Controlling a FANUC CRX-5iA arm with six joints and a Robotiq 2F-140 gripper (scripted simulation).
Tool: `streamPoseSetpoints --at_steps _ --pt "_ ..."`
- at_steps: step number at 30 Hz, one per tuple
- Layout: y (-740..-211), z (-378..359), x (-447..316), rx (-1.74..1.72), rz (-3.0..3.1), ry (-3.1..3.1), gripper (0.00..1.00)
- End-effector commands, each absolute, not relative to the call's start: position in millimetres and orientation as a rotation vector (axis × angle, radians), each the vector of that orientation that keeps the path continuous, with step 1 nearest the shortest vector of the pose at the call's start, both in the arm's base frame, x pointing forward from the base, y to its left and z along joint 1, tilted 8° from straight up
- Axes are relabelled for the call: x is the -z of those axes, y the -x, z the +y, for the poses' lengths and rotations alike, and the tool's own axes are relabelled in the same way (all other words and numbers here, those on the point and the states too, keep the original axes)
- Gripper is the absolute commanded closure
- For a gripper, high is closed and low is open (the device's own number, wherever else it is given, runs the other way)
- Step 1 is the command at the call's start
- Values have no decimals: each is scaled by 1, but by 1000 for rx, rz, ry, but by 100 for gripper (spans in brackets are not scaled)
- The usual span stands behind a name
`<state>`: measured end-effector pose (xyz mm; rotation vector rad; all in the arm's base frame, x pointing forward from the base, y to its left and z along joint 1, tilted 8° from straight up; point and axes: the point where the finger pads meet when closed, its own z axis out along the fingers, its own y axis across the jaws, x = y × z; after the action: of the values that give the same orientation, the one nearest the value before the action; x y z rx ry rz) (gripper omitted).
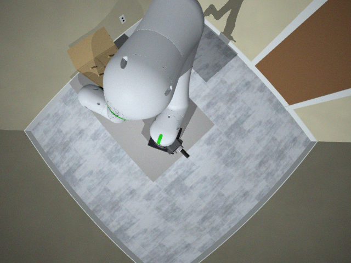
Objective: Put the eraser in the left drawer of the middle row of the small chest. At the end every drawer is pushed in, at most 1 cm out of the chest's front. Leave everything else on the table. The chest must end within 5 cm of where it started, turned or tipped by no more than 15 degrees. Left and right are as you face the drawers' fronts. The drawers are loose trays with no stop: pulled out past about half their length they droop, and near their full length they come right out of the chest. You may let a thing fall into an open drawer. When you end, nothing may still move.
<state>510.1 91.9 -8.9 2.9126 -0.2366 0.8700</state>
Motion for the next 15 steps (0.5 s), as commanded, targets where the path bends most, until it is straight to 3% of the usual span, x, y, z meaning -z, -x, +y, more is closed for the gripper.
streamPoseSetpoints --at_steps 1,15 --pt "-507 93 2 -619 -266 -2917 100" --pt "-492 97 -11 -360 -287 -2974 100"
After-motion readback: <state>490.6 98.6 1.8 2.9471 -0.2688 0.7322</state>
